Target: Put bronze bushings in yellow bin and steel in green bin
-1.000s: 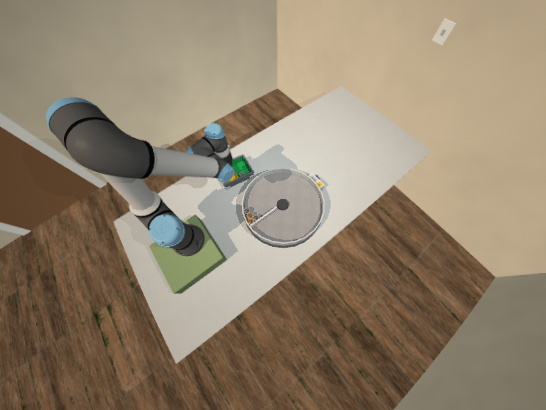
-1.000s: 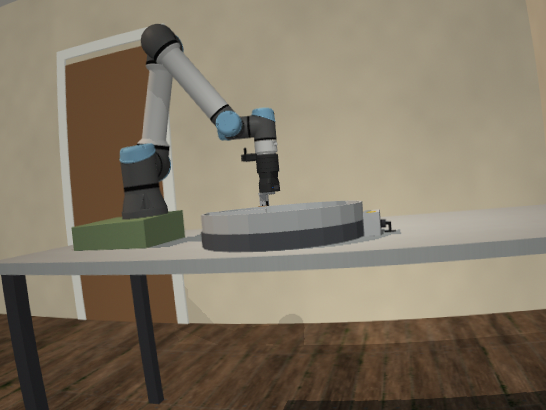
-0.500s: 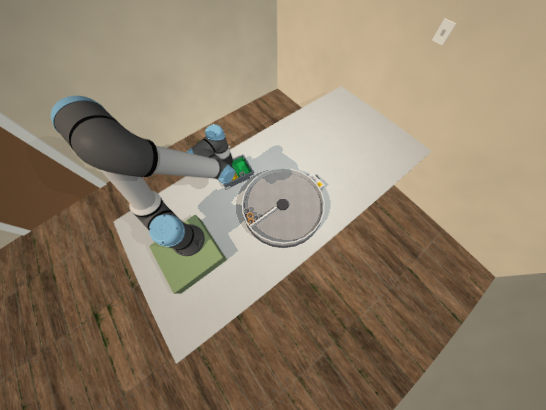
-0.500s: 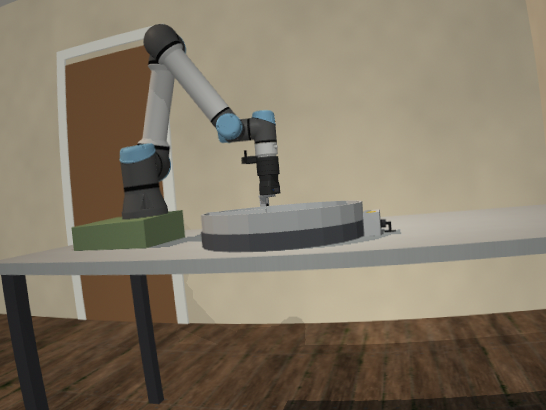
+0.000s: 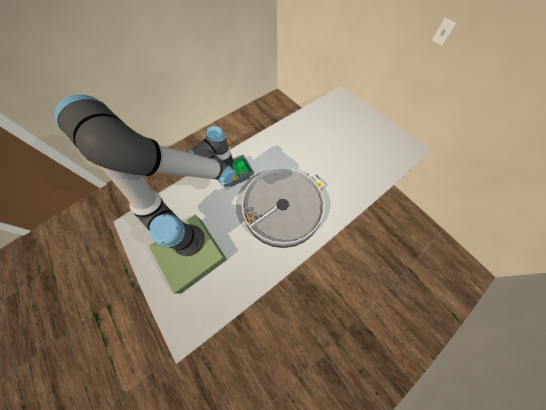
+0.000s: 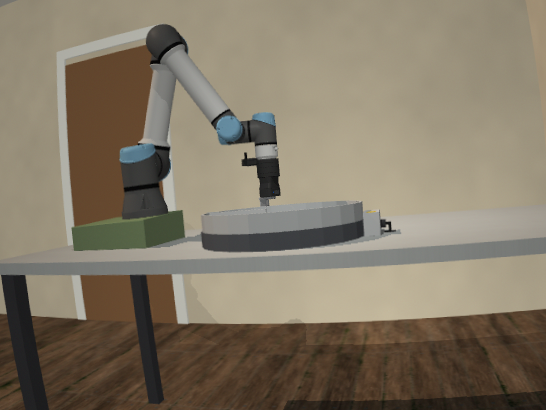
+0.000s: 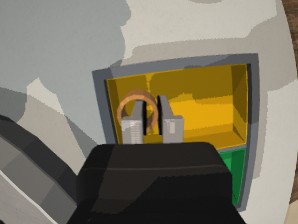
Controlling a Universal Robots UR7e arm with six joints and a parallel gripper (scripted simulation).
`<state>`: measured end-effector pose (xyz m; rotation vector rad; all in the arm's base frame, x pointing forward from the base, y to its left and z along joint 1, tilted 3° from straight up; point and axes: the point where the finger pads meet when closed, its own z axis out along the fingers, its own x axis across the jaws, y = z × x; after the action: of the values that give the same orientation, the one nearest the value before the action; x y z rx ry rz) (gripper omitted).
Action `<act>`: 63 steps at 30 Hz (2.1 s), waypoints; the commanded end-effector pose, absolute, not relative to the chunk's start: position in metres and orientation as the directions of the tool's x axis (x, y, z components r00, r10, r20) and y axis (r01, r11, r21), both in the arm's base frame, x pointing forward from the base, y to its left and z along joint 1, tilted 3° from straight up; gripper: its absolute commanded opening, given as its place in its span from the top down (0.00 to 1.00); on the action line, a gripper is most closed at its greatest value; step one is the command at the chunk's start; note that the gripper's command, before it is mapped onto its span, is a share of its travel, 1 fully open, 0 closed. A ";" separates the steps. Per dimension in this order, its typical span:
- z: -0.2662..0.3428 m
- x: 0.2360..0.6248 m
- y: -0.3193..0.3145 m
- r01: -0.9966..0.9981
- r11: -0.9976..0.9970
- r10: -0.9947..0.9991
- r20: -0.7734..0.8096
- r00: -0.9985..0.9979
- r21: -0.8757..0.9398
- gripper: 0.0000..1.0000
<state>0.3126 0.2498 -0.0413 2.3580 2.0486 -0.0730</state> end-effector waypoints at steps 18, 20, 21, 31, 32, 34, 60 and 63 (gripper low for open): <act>-0.051 0.313 0.250 0.990 -0.140 0.989 -0.046 0.139 -0.016 1.00; -0.053 0.313 0.249 0.990 -0.140 0.989 -0.046 0.139 -0.016 1.00; -0.055 0.313 0.249 0.990 -0.140 0.989 -0.046 0.139 -0.016 1.00; -0.061 0.313 0.249 0.990 -0.140 0.989 -0.046 0.139 -0.016 1.00; -0.062 0.313 0.249 0.990 -0.140 0.989 -0.046 0.139 -0.016 1.00; -0.062 0.313 0.249 0.990 -0.140 0.989 -0.046 0.139 -0.016 1.00; -0.074 0.312 0.249 0.990 -0.140 0.989 -0.046 0.139 -0.016 1.00; -0.074 0.312 0.249 0.990 -0.140 0.989 -0.046 0.139 -0.016 1.00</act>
<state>0.3118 0.2484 -0.0737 2.3580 2.0486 -0.0730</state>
